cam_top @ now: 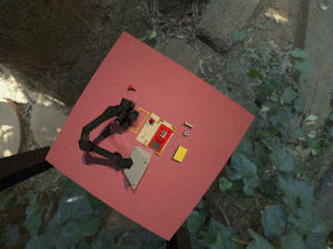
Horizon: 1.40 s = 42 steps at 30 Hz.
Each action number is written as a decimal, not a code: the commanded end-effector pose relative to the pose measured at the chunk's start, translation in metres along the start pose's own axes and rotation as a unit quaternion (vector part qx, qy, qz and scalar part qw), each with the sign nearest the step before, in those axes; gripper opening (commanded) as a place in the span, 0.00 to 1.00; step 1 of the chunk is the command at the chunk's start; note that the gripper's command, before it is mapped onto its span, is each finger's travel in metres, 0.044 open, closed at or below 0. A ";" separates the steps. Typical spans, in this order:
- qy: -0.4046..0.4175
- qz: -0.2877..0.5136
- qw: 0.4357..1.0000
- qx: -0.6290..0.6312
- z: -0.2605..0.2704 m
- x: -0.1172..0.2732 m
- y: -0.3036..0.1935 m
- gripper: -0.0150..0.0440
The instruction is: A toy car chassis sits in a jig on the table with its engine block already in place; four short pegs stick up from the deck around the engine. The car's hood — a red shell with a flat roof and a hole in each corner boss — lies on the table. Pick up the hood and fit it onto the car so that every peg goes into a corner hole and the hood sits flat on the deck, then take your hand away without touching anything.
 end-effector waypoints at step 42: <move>0.000 -0.010 0.995 0.099 0.008 0.095 0.046 0.25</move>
Point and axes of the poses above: the point midway between the two fingers, 35 mm back from their tips, its own x axis back along the fingers, its own z axis across the jaws, y = z × x, the point moved 8 cm from there along x, back along the fingers, and after that the axes turned 1 degree about -x, right-handed, at the moved point
